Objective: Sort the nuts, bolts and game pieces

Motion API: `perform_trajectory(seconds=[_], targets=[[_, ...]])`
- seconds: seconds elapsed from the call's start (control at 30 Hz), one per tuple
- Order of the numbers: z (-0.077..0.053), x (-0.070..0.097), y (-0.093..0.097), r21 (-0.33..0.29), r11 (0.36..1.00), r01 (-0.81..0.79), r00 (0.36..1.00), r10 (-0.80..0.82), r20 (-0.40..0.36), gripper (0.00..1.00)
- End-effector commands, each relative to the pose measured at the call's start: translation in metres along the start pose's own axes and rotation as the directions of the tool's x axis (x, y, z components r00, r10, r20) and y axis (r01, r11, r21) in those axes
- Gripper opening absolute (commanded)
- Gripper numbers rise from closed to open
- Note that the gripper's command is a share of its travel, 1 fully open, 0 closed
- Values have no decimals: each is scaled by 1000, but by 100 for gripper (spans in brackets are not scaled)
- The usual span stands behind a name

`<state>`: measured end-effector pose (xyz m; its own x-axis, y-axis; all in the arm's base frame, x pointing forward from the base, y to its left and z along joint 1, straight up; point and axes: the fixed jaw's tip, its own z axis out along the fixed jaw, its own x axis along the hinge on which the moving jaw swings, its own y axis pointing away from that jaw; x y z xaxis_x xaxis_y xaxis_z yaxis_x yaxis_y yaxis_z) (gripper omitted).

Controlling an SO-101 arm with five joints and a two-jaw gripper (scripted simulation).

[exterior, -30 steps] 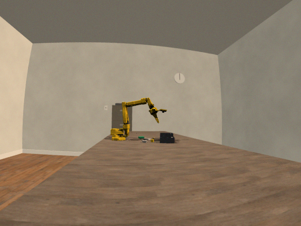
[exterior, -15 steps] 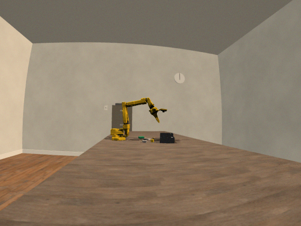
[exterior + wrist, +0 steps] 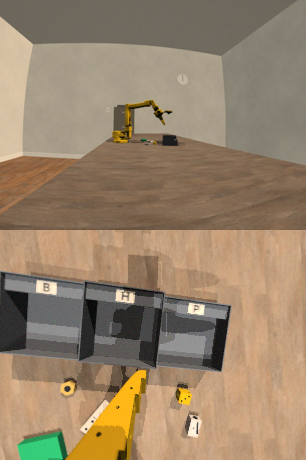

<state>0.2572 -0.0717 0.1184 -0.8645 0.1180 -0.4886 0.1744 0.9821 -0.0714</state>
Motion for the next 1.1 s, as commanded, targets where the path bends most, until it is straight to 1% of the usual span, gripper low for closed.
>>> perform_trajectory(seconds=[0.0,0.17,0.33,0.53,1.07], targets=[[0,-24,-17,41,999,-22,993,17,113,100],[12,-40,-40,87,995,-54,983,37,182,100],[20,-49,-56,120,990,-76,973,47,227,100],[22,-51,-61,129,988,-82,970,49,240,100],[22,-51,-61,129,988,-82,969,49,240,100]])
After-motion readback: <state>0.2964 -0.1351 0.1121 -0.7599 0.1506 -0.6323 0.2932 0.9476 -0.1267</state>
